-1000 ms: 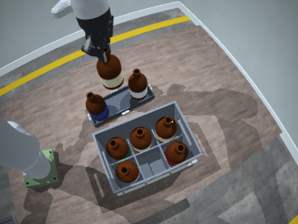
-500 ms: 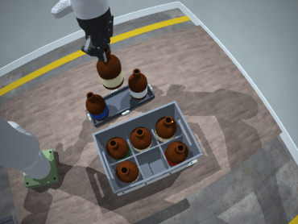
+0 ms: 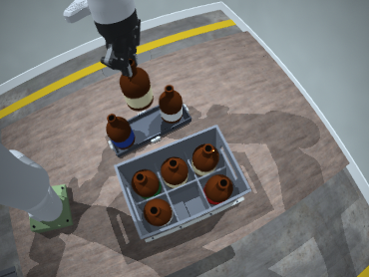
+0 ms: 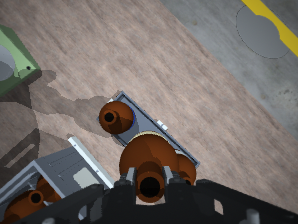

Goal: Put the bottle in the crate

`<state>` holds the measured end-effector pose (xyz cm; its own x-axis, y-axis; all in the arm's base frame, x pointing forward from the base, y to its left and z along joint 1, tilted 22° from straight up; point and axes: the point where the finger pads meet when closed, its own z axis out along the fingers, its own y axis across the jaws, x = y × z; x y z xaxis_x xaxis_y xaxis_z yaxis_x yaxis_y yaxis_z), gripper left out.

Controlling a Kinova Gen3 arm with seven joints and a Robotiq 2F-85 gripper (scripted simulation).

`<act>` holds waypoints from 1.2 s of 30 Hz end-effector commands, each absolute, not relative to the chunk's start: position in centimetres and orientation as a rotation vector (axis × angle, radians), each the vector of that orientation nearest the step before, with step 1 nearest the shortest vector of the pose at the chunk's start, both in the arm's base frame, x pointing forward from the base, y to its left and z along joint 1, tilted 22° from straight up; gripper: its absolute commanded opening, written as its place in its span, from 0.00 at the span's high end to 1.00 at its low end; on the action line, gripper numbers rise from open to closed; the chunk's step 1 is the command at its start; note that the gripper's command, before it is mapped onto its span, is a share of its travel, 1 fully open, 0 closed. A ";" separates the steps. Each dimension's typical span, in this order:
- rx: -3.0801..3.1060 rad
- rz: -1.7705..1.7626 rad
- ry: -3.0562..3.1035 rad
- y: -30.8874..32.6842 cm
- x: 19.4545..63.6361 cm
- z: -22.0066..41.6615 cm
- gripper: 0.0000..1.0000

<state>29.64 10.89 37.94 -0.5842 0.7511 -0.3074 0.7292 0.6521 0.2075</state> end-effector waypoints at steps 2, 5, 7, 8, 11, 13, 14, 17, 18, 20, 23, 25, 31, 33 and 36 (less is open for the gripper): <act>1.171 0.085 2.504 10.9 29.6 38.0 1.00; 1.171 0.085 2.504 10.9 29.6 38.0 1.00; 1.171 0.085 2.504 10.9 29.6 38.0 1.00; 1.171 0.085 2.504 10.9 29.6 38.0 1.00; 1.171 0.085 2.504 10.9 29.6 38.1 1.00; 1.171 0.085 2.504 10.9 29.6 38.2 1.00; 1.171 0.085 2.504 10.9 29.5 38.3 1.00; 1.171 0.085 2.504 11.0 29.5 38.4 1.00; 1.171 0.085 2.504 11.0 29.5 38.5 1.00; 1.171 0.085 2.504 11.0 29.4 38.7 1.00; 1.171 0.085 2.504 11.0 29.3 39.0 1.00; 1.171 0.085 2.504 11.0 29.2 39.2 1.00; 1.171 0.085 2.504 11.1 28.9 39.8 1.00; 1.171 0.085 2.504 11.1 28.9 39.9 1.00; 1.171 0.085 2.504 11.1 28.9 40.0 1.00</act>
